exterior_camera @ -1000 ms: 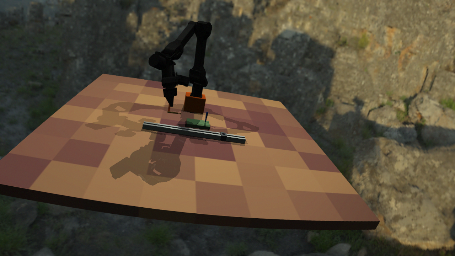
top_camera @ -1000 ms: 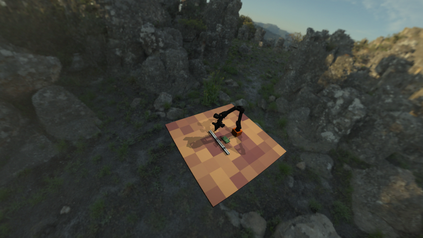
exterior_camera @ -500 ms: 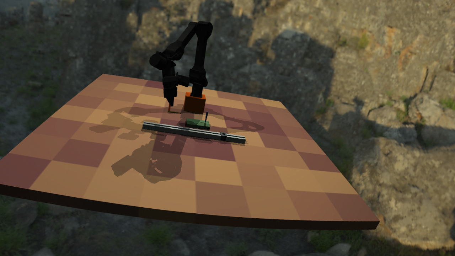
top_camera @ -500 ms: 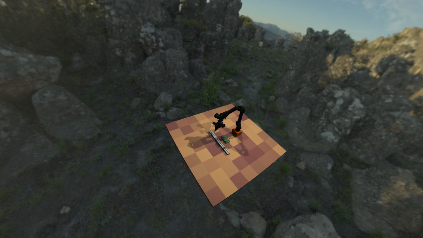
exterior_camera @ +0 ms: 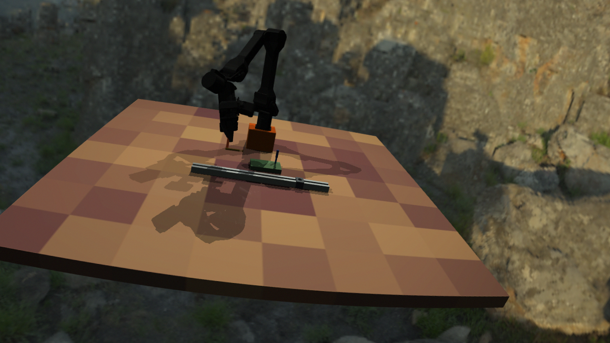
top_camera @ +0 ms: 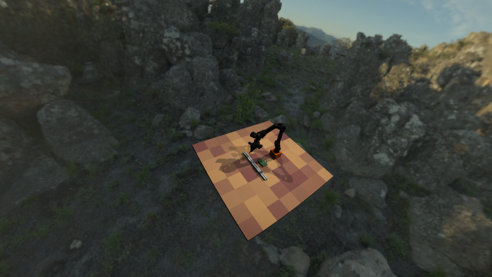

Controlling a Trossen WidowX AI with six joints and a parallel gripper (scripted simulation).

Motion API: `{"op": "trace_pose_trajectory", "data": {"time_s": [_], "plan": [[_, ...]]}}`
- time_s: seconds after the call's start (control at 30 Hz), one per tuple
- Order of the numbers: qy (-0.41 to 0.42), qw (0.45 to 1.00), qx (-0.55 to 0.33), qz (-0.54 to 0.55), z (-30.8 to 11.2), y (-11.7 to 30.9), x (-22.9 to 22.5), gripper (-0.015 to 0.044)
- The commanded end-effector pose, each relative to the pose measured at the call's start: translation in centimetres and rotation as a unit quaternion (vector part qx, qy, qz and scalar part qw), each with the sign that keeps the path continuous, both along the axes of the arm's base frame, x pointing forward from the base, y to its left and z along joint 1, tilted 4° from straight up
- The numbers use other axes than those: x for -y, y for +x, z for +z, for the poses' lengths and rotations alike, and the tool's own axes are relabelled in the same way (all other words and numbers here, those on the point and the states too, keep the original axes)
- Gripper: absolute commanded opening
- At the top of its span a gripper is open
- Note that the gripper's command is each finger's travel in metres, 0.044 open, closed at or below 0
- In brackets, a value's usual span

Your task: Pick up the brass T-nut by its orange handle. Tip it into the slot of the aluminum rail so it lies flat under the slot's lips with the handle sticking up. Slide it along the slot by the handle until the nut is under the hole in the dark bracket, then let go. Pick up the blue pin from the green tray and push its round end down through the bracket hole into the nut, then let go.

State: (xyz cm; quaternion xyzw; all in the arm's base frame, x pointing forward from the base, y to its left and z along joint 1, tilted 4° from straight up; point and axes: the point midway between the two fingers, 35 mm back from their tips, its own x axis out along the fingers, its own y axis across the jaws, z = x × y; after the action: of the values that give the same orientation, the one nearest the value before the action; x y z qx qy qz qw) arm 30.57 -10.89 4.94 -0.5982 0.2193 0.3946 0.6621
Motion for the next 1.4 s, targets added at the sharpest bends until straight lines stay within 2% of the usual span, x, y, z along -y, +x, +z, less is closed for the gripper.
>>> {"op": "trace_pose_trajectory", "data": {"time_s": [0.0,0.5,1.37], "plan": [[0.0,1.0,0.007,0.003,0.0,-0.2,-0.2,-0.015],[-0.004,1.0,0.027,0.005,-0.1,-0.6,-0.3,-0.015],[-0.007,1.0,0.028,0.002,-4.3,-0.8,-0.2,-0.015]]}}
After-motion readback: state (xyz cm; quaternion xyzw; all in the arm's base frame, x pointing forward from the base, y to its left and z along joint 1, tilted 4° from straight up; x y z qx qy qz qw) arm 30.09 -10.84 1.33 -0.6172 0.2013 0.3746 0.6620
